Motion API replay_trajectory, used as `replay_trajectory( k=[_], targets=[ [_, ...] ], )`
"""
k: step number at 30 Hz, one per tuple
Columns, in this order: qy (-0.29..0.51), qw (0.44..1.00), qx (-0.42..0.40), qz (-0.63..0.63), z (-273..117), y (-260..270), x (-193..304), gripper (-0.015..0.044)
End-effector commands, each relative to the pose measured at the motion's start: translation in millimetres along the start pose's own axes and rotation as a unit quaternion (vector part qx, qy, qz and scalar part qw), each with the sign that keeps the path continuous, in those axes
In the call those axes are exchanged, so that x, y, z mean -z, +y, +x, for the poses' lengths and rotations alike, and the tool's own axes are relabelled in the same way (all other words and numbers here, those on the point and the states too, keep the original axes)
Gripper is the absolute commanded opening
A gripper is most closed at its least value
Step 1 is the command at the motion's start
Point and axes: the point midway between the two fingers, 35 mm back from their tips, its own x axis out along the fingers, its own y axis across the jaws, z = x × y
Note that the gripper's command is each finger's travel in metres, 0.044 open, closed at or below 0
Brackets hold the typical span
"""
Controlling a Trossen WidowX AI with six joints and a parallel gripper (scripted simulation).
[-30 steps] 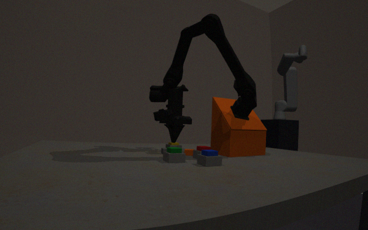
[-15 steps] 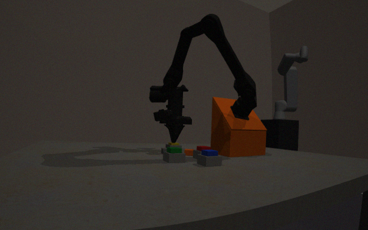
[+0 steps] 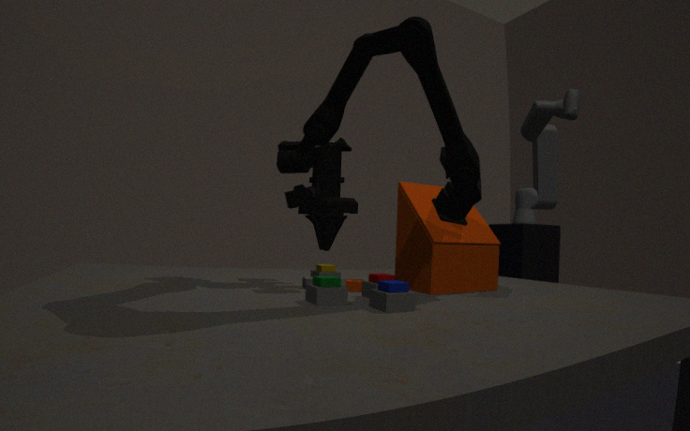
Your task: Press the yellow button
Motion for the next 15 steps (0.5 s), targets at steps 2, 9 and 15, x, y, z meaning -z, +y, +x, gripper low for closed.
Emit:
replay_trajectory(
  k=[2,9,15],
  targets=[
    [-0.009,1.000,0.021,-0.008,-24.9,67.4,-40.4,0.0230],
    [-0.014,1.000,0.021,-0.010,-42.5,172.0,-54.4,0.0400],
    [-0.013,1.000,0.003,-0.013,-53.9,260.5,-33.9,0.0400]
  ],
)
